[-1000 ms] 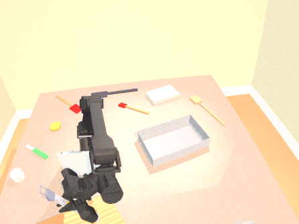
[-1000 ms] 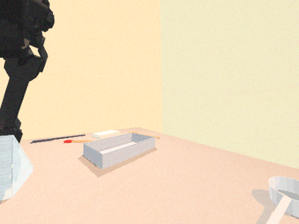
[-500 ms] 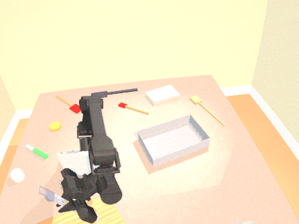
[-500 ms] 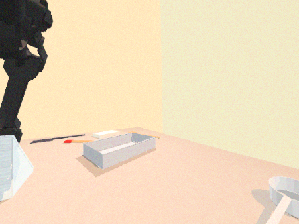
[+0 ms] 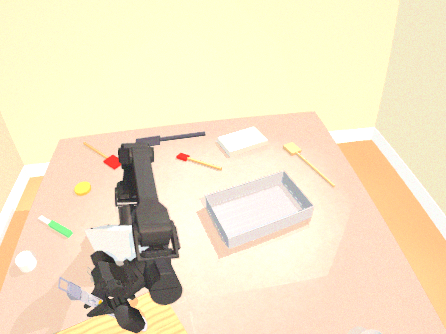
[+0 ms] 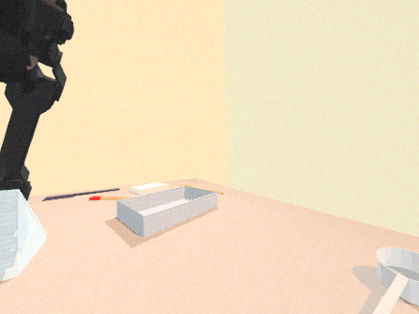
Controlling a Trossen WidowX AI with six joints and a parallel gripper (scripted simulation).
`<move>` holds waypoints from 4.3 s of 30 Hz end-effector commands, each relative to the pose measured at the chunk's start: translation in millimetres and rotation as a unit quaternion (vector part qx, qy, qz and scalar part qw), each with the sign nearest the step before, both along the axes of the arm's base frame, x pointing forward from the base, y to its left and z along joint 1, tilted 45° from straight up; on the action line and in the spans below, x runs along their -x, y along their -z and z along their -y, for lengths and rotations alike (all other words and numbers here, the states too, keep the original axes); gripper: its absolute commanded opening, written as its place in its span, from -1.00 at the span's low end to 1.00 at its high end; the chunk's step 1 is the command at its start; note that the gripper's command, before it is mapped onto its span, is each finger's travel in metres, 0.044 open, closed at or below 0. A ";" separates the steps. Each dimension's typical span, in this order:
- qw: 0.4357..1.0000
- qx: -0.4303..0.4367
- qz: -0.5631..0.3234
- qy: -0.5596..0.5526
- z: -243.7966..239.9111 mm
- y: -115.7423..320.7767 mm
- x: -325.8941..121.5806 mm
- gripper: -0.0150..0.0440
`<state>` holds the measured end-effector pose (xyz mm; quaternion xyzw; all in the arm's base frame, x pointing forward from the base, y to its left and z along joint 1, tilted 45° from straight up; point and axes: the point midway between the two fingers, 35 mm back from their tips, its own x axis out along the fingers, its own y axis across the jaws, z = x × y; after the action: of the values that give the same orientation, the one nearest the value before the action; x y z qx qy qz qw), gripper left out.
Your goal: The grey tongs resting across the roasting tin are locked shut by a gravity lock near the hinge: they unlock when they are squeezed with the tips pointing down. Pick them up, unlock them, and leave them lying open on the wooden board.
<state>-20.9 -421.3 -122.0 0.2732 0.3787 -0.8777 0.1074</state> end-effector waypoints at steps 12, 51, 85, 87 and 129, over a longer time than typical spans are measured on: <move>0.983 -0.082 0.126 0.106 -30.4 48.0 21.6 -1.00; 0.835 -0.180 0.400 0.332 -95.1 116.6 22.0 -1.00; 0.837 -0.179 0.396 0.332 -110.0 130.9 21.2 0.42; 0.837 -0.179 0.396 0.332 -110.0 130.9 21.2 0.60; 0.825 -0.211 0.388 0.353 -154.6 -21.0 85.9 1.00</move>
<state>-108.6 -268.7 -99.5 0.7203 0.3587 -0.5799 -0.1273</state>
